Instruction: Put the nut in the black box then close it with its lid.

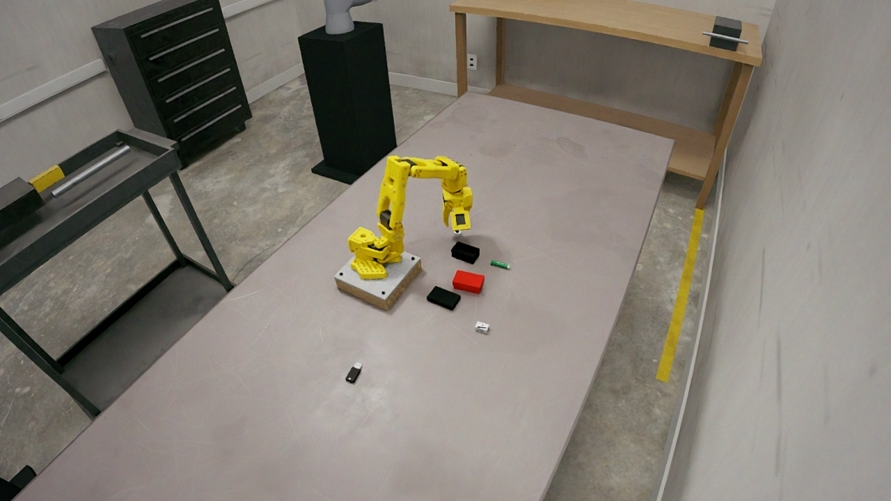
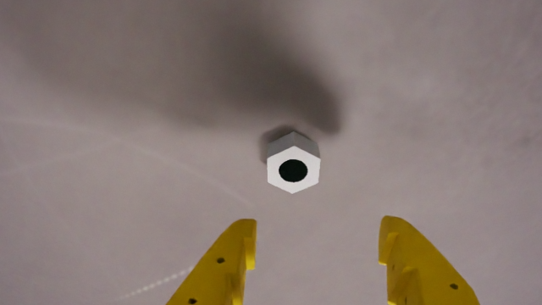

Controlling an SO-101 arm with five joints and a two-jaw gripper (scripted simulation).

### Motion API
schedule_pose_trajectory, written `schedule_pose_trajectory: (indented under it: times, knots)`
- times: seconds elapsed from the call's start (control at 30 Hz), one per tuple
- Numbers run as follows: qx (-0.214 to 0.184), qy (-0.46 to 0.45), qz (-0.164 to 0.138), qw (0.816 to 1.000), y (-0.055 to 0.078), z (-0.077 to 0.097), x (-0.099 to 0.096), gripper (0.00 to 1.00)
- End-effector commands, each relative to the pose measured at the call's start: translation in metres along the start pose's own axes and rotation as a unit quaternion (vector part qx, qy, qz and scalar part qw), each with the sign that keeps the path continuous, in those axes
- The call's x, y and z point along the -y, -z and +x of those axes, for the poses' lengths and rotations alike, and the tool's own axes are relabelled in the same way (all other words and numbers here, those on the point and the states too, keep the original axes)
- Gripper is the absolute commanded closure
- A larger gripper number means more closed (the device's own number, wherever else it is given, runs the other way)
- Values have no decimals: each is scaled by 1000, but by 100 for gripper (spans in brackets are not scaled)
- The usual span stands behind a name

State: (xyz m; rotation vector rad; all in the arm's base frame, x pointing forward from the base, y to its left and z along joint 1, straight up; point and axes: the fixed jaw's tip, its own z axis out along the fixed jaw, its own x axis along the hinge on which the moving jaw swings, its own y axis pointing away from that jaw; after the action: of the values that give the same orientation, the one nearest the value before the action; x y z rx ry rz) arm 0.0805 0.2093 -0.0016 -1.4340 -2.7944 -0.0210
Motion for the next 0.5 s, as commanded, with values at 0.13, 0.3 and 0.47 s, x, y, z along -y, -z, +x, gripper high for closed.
schedule_pose_trajectory:
  times: [0.13, 0.3, 0.47]
  knots:
    - [3, 7, 6, 1000, -7, 0, 4, 81]
    - [3, 7, 6, 1000, -8, 0, 4, 81]
    - [3, 7, 6, 1000, -9, 0, 4, 81]
